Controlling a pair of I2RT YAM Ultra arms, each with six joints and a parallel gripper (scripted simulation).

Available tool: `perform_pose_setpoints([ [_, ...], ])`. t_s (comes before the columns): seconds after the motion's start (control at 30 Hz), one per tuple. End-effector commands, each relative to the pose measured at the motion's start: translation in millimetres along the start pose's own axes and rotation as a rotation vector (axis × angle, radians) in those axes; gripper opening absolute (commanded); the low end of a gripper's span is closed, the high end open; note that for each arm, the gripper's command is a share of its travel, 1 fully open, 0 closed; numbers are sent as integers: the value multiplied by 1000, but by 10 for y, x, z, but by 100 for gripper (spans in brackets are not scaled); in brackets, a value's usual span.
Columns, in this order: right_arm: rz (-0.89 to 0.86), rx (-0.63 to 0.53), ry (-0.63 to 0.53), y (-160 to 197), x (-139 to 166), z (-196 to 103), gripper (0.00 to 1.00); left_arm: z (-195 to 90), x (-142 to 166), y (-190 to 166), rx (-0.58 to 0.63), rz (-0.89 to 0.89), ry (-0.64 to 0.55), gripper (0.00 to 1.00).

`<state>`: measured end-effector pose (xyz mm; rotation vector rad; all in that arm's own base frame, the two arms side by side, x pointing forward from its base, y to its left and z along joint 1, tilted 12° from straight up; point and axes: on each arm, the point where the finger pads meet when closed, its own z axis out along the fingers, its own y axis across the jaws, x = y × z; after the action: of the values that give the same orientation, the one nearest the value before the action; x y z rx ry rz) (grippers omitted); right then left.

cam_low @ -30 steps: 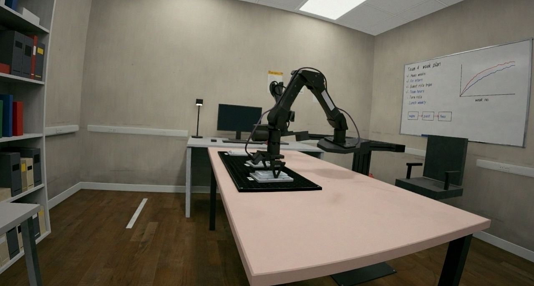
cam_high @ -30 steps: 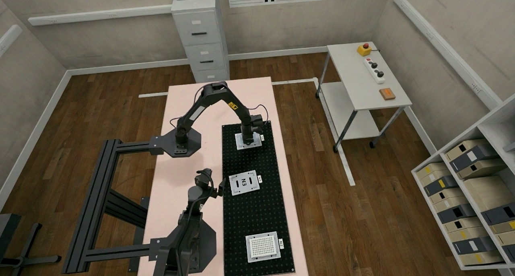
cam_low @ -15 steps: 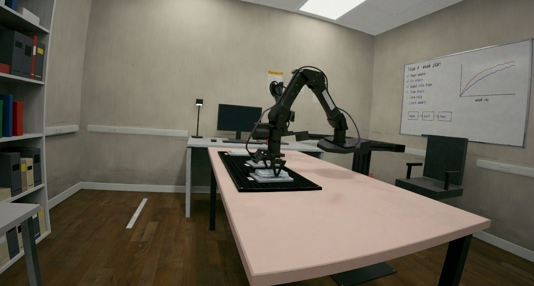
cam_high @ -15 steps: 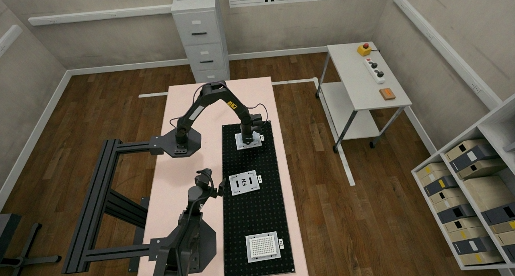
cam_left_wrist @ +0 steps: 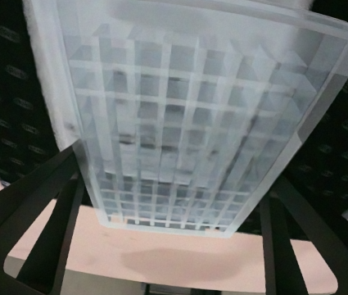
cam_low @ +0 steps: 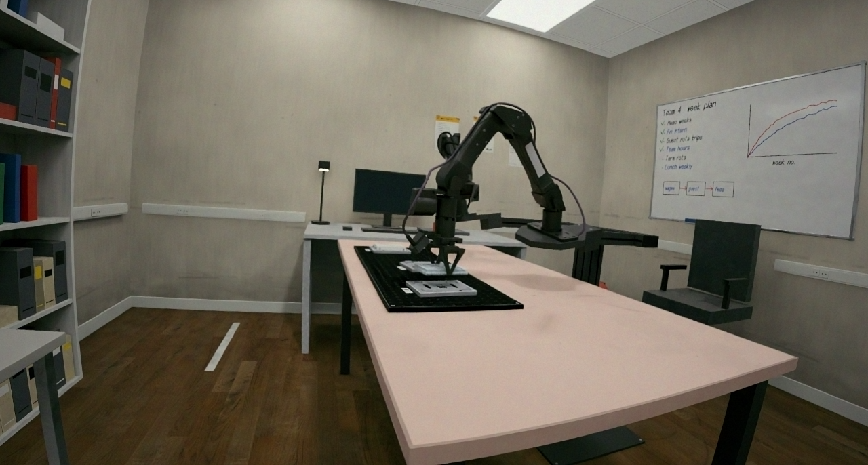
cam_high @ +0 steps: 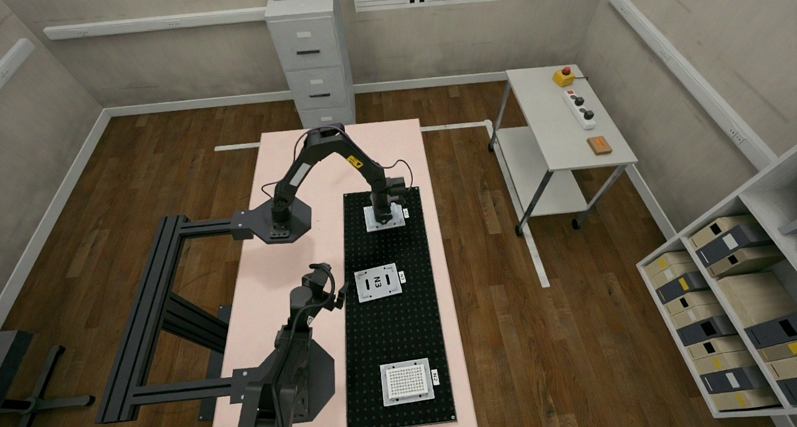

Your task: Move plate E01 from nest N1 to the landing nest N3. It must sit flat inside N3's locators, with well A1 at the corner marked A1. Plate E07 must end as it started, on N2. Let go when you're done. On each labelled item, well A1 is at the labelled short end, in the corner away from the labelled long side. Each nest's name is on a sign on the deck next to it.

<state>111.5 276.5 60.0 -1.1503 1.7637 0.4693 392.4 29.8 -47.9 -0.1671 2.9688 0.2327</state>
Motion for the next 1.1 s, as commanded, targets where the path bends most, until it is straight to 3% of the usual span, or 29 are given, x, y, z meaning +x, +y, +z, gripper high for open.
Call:
perform_pose_setpoints([
  [0.0,123,93,158,-11,90,15,100,-89,142,-516,0,-52,-9,82],
  [0.17,184,184,253,16,142,-63,100,-101,313,-1093,0,-44,2,82],
  [0.23,184,184,253,16,142,-63,100,-101,313,-1093,0,-44,2,82],
  [0.4,225,316,317,-26,151,-227,100,-105,536,-1655,-5,-48,16,82],
  [0.67,238,435,300,12,-77,-440,100,-113,798,-2433,-2,-14,16,82],
  [1.07,244,411,286,117,-170,-435,100,-151,790,-2671,25,12,-10,82],
])
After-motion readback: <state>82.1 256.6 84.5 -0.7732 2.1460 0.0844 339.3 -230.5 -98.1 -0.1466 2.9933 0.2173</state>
